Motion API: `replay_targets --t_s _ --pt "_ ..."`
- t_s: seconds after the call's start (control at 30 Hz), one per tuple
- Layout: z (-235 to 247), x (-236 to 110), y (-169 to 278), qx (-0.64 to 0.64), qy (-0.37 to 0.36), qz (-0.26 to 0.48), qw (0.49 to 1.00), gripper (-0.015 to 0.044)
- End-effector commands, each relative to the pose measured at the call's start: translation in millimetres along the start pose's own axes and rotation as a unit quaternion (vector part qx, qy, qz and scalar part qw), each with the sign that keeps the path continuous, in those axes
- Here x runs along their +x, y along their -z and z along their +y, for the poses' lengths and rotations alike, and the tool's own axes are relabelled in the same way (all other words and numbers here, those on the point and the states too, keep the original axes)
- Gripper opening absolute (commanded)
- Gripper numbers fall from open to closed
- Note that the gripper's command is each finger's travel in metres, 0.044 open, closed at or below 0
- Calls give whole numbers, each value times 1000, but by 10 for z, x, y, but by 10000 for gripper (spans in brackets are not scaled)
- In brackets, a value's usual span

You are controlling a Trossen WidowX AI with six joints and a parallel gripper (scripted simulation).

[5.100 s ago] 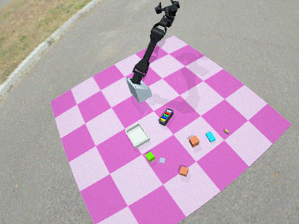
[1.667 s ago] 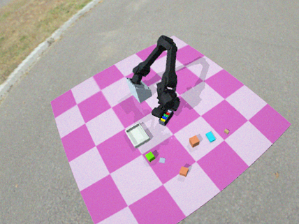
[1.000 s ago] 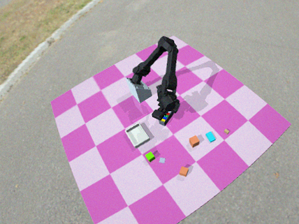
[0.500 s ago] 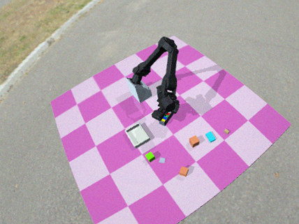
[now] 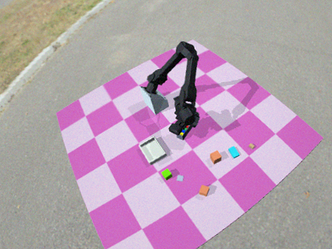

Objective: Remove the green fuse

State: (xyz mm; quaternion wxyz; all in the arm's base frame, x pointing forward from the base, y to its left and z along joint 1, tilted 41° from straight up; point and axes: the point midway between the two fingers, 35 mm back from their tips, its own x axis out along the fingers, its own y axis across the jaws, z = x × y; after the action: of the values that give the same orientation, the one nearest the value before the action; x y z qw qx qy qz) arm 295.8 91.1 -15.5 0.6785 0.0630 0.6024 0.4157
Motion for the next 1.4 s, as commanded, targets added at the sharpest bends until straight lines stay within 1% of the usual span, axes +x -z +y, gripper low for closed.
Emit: replay_targets --t_s 0.0,0.07,0.4,1.37 --pt "2 20 7 3 -3 0 1000 64" --pt "2 20 7 3 -3 0 1000 64" --pt "1 6 3 0 0 1 1000 0" --pt "-6 -112 0 1 -1 1 1000 0"
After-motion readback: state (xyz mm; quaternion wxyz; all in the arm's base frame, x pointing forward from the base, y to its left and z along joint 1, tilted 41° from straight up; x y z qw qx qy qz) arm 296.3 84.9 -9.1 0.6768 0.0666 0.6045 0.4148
